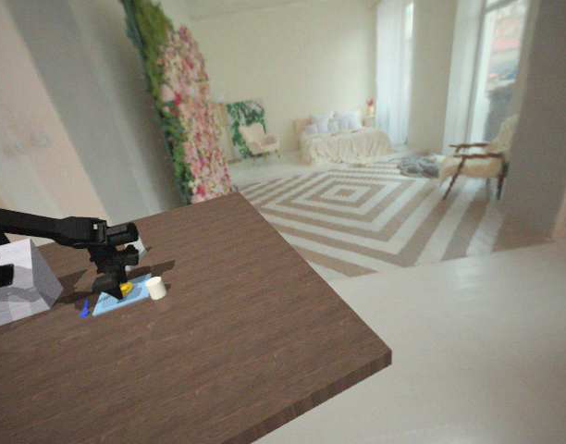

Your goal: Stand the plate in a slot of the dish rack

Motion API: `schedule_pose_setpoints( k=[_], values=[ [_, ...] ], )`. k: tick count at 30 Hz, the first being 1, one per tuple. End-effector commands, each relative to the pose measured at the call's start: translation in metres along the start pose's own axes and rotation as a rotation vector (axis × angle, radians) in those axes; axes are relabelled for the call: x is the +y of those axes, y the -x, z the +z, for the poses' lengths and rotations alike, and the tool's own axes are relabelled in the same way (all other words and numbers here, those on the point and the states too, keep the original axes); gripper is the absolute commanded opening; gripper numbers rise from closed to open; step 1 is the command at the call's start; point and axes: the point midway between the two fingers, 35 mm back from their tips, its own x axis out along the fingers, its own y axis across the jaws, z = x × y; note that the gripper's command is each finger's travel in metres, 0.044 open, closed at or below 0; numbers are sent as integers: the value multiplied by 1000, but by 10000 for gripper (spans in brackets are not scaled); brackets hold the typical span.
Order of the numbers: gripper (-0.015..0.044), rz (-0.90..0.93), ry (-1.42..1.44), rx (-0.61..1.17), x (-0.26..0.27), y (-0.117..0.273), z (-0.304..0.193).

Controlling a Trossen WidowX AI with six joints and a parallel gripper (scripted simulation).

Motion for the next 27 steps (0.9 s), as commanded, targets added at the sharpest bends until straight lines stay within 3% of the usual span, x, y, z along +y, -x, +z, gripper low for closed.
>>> schedule_pose_setpoints(
  k=[1,5,17,27],
  values=[
    [356,-3,4,1,0,-2,-1],
    [356,-3,4,1,0,-2,-1],
    [276,-3,4,1,0,-2,-1],
    [13,14,7,-4,5,39,10]
  ],
)
